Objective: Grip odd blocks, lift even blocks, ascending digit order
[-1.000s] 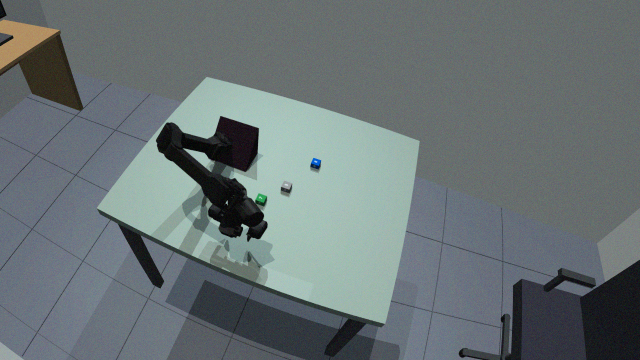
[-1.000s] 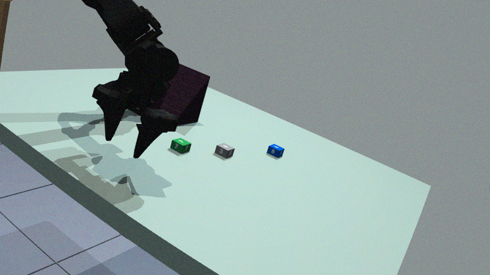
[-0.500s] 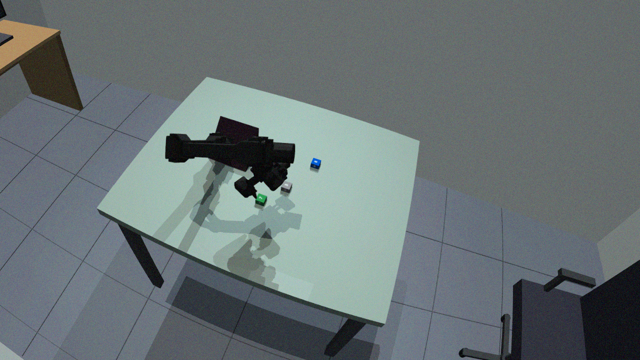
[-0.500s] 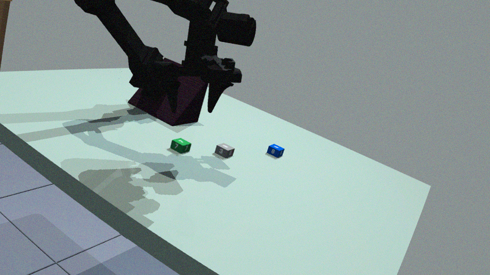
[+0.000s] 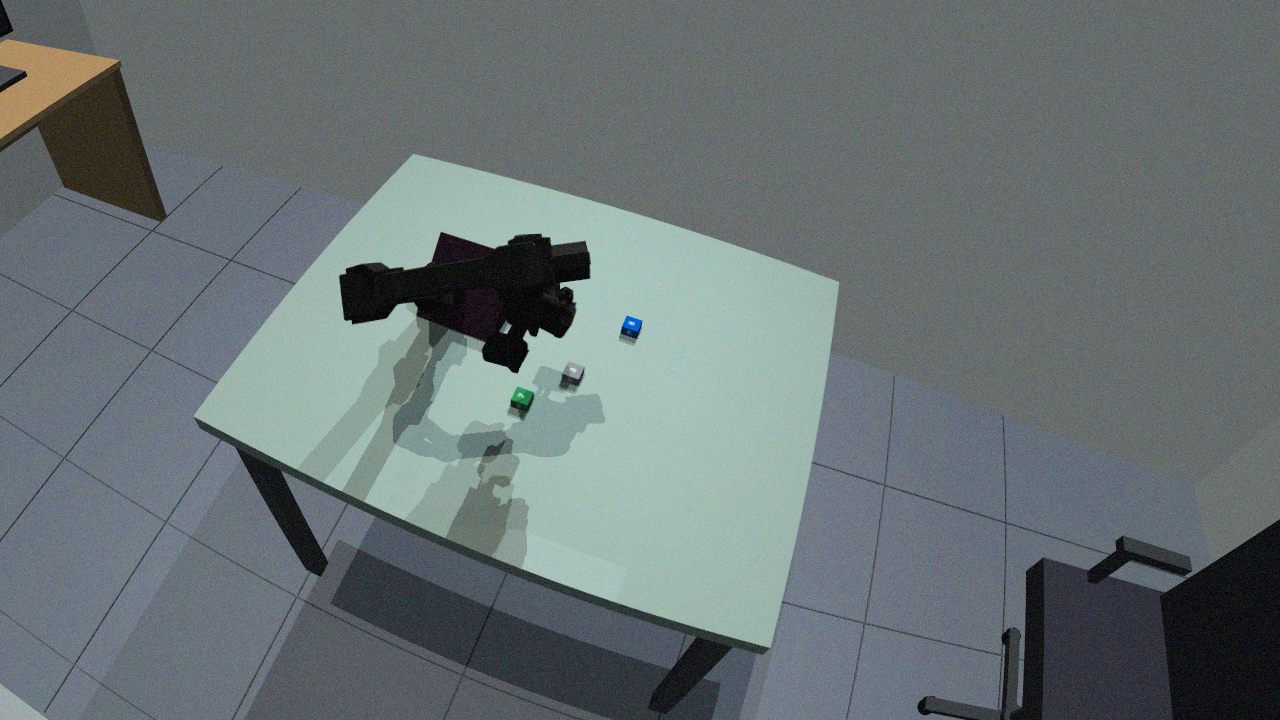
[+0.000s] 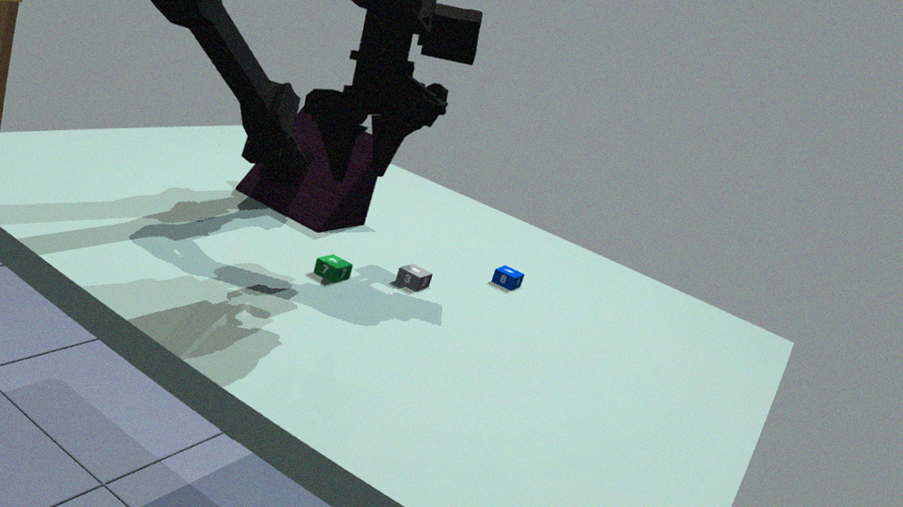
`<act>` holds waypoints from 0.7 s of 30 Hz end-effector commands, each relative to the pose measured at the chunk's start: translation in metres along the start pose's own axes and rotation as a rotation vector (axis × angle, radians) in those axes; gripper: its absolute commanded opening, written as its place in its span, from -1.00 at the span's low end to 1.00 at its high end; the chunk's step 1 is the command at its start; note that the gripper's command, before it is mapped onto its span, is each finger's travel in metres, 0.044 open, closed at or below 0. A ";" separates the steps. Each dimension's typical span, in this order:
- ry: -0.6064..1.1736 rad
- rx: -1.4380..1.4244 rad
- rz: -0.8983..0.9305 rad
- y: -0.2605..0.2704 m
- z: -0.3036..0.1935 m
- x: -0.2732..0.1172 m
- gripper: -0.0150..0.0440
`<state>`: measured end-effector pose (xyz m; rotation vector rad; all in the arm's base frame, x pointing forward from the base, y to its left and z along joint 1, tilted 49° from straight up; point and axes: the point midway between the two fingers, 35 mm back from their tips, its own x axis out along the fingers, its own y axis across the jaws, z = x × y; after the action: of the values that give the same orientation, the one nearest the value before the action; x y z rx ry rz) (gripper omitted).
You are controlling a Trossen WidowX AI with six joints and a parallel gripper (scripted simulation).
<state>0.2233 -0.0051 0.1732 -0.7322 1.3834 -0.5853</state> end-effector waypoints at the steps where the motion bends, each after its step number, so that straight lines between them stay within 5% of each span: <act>1: 0.000 -0.012 -0.006 -0.002 0.000 -0.001 0.86; 15: 0.001 -0.011 -0.005 0.000 0.002 -0.001 0.86; 21: 0.037 0.021 0.013 0.046 0.041 0.000 0.86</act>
<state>0.2432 0.0106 0.1598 -0.7229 1.3998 -0.5961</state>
